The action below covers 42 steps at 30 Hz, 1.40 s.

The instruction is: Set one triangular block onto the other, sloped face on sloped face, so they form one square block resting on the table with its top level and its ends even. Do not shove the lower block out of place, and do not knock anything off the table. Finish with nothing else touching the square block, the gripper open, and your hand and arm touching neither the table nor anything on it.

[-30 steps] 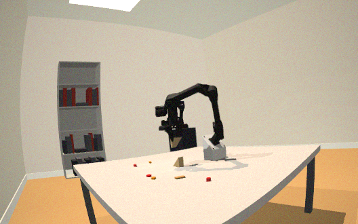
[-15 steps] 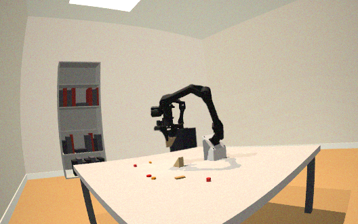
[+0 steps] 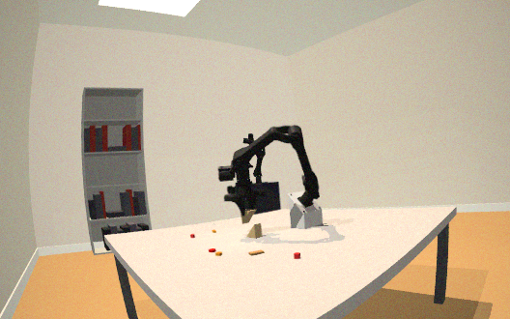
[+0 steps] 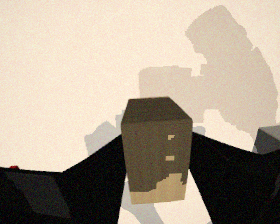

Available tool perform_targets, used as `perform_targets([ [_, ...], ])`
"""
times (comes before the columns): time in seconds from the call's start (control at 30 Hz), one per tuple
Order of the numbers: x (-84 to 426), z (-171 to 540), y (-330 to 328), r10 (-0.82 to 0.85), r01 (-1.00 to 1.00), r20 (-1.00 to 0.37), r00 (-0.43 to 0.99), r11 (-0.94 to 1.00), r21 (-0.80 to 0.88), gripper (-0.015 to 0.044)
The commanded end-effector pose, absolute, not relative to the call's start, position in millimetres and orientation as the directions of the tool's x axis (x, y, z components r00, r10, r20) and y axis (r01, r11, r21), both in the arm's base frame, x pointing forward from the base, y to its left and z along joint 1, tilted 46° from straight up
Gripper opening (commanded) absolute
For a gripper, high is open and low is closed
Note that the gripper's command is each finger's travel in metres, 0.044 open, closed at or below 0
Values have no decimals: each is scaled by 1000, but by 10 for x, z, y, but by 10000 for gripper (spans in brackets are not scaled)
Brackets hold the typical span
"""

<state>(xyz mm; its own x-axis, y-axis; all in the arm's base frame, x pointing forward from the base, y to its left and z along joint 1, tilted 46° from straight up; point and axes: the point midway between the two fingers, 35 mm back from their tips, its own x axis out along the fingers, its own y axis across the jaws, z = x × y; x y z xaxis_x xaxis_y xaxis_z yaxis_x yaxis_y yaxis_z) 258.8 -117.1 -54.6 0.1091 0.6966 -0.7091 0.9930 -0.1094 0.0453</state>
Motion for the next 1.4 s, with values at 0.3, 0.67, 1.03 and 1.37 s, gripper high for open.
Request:
perform_targets([
  [0.3, 2661, -673, -829, 693, 991, -710, 125, -120, 56, 0],
  [0.67, 2667, -666, -828, 692, 991, -710, 126, -125, 54, 0],
  [1.03, 2673, -660, -829, 692, 990, -710, 130, -130, 55, 0],
  [1.37, 2686, -658, -833, 692, 990, -710, 132, -132, 56, 0],
])
